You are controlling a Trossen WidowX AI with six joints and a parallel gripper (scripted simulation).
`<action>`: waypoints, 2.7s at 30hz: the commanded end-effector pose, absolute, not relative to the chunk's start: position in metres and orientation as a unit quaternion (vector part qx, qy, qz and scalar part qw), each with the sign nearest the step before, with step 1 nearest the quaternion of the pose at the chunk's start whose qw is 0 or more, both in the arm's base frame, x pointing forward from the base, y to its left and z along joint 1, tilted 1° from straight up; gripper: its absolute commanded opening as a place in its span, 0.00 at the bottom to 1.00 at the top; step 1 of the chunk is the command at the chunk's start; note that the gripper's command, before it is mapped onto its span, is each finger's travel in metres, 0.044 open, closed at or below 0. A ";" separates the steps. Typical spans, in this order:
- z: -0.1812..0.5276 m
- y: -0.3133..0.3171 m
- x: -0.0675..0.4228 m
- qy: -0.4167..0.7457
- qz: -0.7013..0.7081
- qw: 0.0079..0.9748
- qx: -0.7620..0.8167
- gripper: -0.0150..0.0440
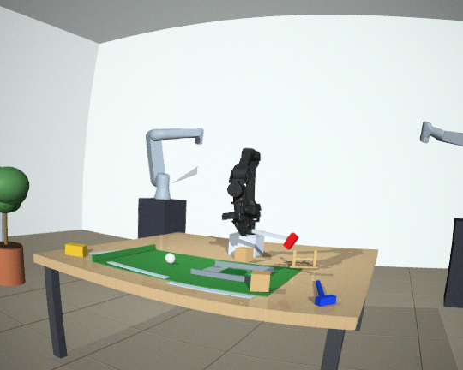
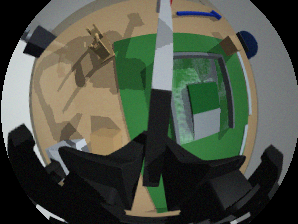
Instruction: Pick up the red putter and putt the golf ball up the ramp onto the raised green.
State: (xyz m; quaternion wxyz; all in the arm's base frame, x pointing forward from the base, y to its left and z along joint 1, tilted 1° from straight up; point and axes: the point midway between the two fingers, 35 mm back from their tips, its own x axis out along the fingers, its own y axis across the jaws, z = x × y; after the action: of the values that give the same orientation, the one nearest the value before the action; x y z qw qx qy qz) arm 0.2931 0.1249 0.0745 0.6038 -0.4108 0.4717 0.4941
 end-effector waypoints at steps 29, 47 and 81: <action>0.083 -0.061 0.319 0.627 0.235 0.710 -0.221 0.25; 0.087 -0.166 0.282 0.686 0.067 0.721 -0.077 0.25; 0.028 -0.185 0.273 0.693 0.034 0.718 -0.048 0.25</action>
State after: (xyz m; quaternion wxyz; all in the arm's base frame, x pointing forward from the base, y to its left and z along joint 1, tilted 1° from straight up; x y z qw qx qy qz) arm 0.2730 -0.1848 0.0348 0.7198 -0.0519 0.6913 0.0355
